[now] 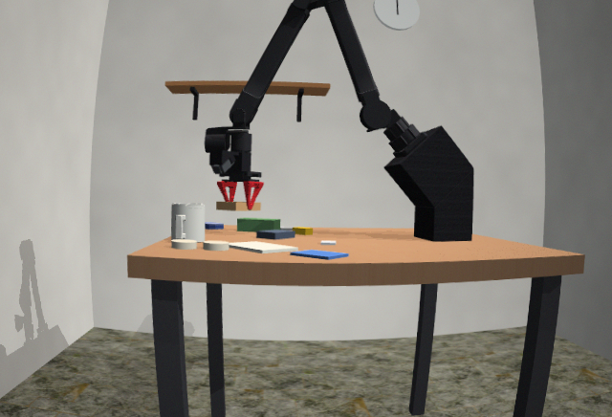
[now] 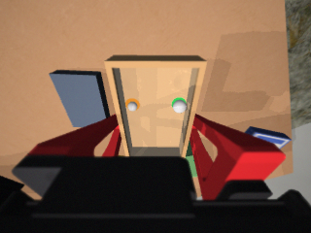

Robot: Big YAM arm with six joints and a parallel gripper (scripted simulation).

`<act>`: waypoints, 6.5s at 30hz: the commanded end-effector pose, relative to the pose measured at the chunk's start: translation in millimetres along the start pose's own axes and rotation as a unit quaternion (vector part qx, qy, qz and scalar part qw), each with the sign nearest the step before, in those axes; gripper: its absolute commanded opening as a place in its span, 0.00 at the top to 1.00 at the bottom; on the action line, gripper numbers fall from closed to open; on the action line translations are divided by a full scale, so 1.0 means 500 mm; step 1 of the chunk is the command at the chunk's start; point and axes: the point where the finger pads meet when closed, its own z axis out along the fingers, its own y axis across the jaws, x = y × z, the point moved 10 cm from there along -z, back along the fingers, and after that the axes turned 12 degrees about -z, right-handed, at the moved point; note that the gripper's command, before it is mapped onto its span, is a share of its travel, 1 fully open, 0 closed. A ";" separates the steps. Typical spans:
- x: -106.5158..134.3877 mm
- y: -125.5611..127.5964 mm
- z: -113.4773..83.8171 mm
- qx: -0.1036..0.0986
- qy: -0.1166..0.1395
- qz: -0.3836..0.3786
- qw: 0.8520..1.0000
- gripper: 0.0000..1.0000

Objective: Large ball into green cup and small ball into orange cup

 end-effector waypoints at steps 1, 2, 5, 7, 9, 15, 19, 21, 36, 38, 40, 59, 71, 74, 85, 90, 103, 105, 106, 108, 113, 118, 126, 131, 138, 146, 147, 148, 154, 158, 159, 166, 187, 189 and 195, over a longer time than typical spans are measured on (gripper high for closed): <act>-0.009 -0.040 -0.023 0.019 -0.003 -0.003 1.000 0.33; -0.009 -0.039 -0.022 0.018 -0.003 -0.003 1.000 0.33; -0.009 -0.039 -0.022 0.018 -0.003 -0.003 1.000 0.33; -0.009 -0.039 -0.022 0.018 -0.003 -0.003 1.000 0.33; -0.010 -0.039 -0.021 0.017 -0.002 -0.003 1.000 0.33; -0.010 -0.039 -0.021 0.017 -0.002 -0.003 1.000 0.33; -0.010 -0.039 -0.021 0.017 -0.002 -0.003 1.000 0.33; -0.010 -0.039 -0.021 0.017 -0.002 -0.003 1.000 0.33; -0.010 -0.039 -0.020 0.016 -0.002 -0.003 1.000 0.33; -0.010 -0.038 -0.020 0.016 -0.002 -0.003 1.000 0.33; -0.010 -0.038 -0.020 0.016 -0.002 -0.003 1.000 0.33; -0.010 -0.038 -0.019 0.015 -0.002 -0.003 1.000 0.33; -0.010 -0.038 -0.018 0.014 -0.002 -0.003 1.000 0.33; -0.010 -0.038 -0.018 0.014 -0.002 -0.003 1.000 0.33; -0.010 -0.038 -0.018 0.014 -0.002 -0.003 1.000 0.33; -0.010 -0.038 -0.017 0.014 -0.002 -0.003 1.000 0.33; -0.010 -0.038 -0.018 0.014 -0.002 -0.003 1.000 0.33; -0.010 -0.038 -0.018 0.014 -0.002 -0.003 1.000 0.33; -0.010 -0.038 -0.019 0.015 -0.002 -0.003 1.000 0.33; -0.010 -0.038 -0.019 0.015 -0.002 -0.003 1.000 0.33; -0.010 -0.039 -0.020 0.016 -0.002 -0.003 1.000 0.33; -0.011 -0.039 -0.021 0.018 -0.003 -0.003 1.000 0.33; -0.011 -0.041 -0.022 0.022 -0.004 -0.003 1.000 0.33; -0.012 -0.042 -0.023 0.024 -0.004 -0.004 1.000 0.33; -0.012 -0.043 -0.024 0.026 -0.005 -0.004 1.000 0.33; -0.012 -0.044 -0.025 0.027 -0.005 -0.004 1.000 0.33; -0.012 -0.044 -0.025 0.027 -0.005 -0.004 1.000 0.33; -0.012 -0.044 -0.025 0.027 -0.005 -0.004 1.000 0.33; -0.012 -0.044 -0.024 0.027 -0.005 -0.004 1.000 0.33; -0.012 -0.043 -0.020 0.026 -0.005 -0.004 1.000 0.33; -0.011 -0.043 -0.017 0.026 -0.005 -0.004 1.000 0.33; -0.010 -0.041 -0.005 0.022 -0.006 -0.003 1.000 0.33; -0.020 -0.036 0.040 0.019 -0.009 -0.003 1.000 0.33; -0.020 -0.035 0.047 0.019 -0.009 -0.003 1.000 0.33; -0.019 -0.034 0.068 0.018 -0.009 -0.003 1.000 0.33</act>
